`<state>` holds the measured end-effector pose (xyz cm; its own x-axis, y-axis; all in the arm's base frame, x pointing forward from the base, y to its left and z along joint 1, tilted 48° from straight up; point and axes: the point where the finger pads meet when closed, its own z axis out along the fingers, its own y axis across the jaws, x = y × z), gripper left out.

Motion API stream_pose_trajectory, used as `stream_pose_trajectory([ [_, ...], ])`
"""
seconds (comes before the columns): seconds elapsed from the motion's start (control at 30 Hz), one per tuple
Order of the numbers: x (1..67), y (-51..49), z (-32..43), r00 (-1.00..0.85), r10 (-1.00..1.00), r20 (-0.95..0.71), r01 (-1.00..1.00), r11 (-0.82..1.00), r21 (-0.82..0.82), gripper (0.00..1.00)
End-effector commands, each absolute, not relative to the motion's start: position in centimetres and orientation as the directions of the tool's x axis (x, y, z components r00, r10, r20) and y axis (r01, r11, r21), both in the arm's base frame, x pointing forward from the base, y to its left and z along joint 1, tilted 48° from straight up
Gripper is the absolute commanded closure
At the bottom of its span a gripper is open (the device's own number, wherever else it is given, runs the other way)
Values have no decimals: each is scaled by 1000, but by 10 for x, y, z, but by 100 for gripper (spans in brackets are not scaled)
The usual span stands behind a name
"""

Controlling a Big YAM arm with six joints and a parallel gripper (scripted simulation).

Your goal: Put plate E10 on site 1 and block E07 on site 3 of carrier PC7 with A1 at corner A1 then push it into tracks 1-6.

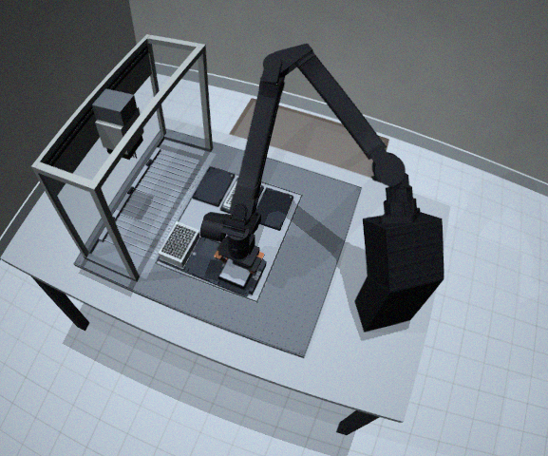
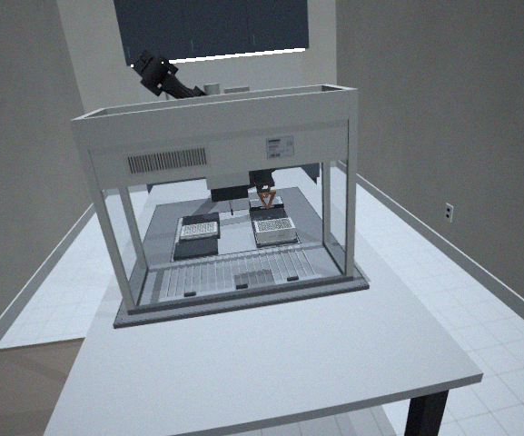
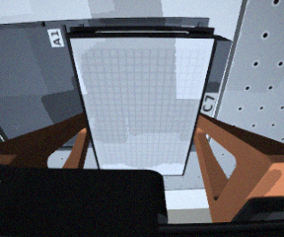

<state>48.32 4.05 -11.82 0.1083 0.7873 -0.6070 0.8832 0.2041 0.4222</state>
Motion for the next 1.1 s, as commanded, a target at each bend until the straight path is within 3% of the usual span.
stream_pose_trajectory([
  [0.0,491,35,-126,98,784,-613,884,215,416,100],
  [1.07,492,31,-136,84,783,-616,884,227,408,100],
])
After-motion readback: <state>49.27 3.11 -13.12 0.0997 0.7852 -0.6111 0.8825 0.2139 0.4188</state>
